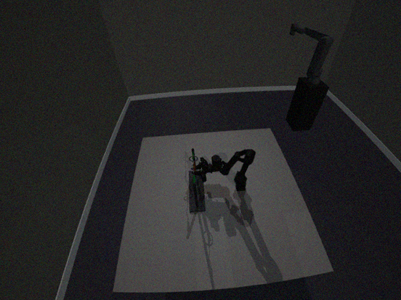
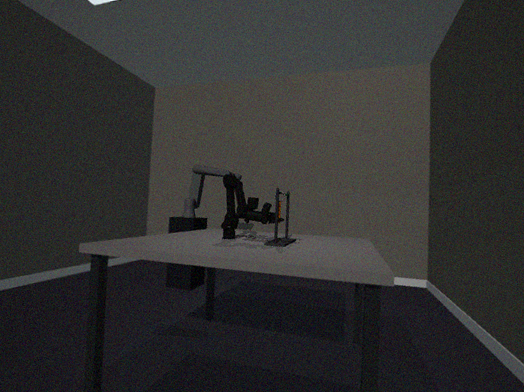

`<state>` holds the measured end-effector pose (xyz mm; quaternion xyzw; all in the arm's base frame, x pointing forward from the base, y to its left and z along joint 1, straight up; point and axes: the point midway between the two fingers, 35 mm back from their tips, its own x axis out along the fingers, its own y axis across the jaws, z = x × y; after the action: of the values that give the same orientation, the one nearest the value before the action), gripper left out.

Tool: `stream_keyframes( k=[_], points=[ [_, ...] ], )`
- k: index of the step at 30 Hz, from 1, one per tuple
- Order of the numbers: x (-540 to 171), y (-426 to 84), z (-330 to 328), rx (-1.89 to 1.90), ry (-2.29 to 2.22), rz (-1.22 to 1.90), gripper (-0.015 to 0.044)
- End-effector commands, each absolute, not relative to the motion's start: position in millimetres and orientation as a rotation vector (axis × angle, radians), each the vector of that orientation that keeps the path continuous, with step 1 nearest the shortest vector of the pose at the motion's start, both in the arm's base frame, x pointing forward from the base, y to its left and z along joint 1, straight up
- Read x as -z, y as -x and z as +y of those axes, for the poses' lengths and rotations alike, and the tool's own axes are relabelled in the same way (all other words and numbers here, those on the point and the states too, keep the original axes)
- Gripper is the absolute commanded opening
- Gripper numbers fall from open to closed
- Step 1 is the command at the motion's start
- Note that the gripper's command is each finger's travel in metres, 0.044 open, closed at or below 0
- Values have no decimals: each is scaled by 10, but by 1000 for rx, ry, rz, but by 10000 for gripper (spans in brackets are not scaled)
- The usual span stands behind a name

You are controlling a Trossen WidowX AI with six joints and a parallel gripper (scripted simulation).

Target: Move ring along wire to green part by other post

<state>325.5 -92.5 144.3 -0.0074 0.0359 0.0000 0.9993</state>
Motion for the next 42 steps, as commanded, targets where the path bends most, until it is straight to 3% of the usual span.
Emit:
stream_keyframes(
  k=[1,23,28,30,36,42],
  points=[
    [-1457,-3283,-932,3,10,67,160],
    [-1457,-3283,-932,3,10,67,160],
    [-1449,-3277,-925,-1,16,69,29],
    [-1449,-3277,-925,-1,16,69,15],
    [-1449,-3277,-925,-1,16,69,-142],
    [-1453,-3277,-925,-1,16,69,-150]
  ],
)
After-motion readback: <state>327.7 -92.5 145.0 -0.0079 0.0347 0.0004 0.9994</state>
